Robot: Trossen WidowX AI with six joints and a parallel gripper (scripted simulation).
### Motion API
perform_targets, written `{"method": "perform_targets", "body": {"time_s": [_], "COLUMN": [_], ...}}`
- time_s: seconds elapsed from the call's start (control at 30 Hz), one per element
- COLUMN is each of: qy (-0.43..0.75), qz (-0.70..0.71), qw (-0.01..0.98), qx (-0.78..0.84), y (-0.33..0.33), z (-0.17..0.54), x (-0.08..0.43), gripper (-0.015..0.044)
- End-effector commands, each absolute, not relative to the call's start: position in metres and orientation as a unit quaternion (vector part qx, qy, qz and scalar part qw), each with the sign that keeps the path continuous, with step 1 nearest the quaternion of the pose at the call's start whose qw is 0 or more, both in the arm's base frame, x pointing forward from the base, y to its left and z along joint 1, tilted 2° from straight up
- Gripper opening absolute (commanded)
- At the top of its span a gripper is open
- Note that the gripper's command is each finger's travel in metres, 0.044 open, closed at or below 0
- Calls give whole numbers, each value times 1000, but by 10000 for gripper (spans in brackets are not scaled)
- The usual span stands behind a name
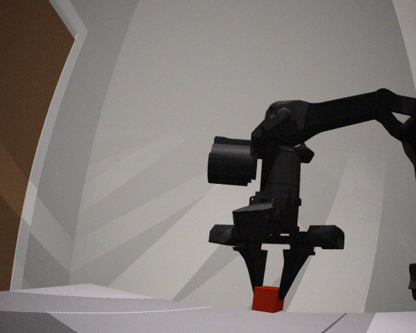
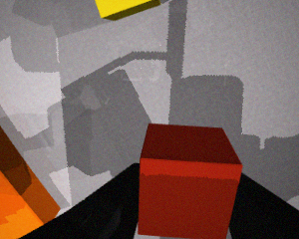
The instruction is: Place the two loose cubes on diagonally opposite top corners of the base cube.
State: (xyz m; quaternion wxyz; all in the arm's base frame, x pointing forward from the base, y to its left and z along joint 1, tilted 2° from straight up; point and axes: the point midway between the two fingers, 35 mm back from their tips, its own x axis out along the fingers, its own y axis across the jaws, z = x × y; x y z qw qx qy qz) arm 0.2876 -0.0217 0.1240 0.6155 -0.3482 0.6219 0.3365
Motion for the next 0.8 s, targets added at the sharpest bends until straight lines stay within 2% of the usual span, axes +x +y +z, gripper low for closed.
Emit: {"method": "perform_targets", "body": {"time_s": [0.0, 0.77], "qy": [633, 681], "qz": [314, 190], "qw": [629, 679], "qx": [-325, -198], "y": [-7, 64], "z": [123, 120], "x": [288, 278], "gripper": [105, 105]}}
